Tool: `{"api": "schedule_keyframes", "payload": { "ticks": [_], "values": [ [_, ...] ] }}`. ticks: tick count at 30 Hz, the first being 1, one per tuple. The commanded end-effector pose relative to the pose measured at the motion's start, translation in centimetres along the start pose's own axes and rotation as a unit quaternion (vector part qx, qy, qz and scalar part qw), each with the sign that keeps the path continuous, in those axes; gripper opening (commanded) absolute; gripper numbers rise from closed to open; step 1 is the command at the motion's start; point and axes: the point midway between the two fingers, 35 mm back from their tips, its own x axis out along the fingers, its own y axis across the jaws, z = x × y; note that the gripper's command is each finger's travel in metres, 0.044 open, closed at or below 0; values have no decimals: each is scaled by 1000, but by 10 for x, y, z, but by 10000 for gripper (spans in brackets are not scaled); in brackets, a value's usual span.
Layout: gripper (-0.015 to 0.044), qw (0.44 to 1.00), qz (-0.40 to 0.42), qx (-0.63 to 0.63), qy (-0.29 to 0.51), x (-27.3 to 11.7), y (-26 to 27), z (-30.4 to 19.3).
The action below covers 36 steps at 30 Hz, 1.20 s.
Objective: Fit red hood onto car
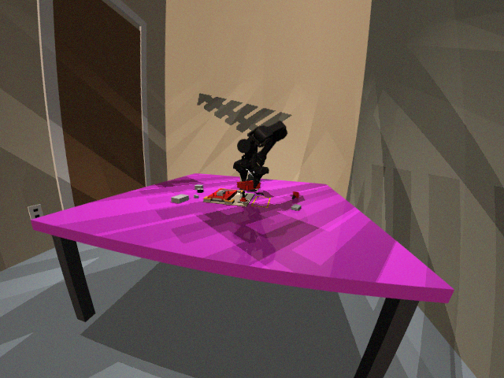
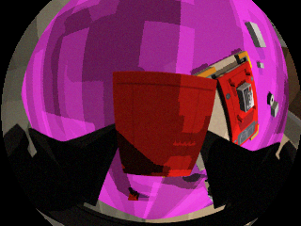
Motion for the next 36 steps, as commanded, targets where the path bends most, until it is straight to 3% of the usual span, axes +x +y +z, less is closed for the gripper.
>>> {"api": "schedule_keyframes", "payload": {
  "ticks": [1, 31, 36],
  "values": [
    [0, 1000, -3, -28, -4, -2, -19, 9],
    [0, 958, 2, -287, -1, -1, -172, 37],
    [0, 954, 4, -300, 0, 0, -177, 37]
  ]
}}
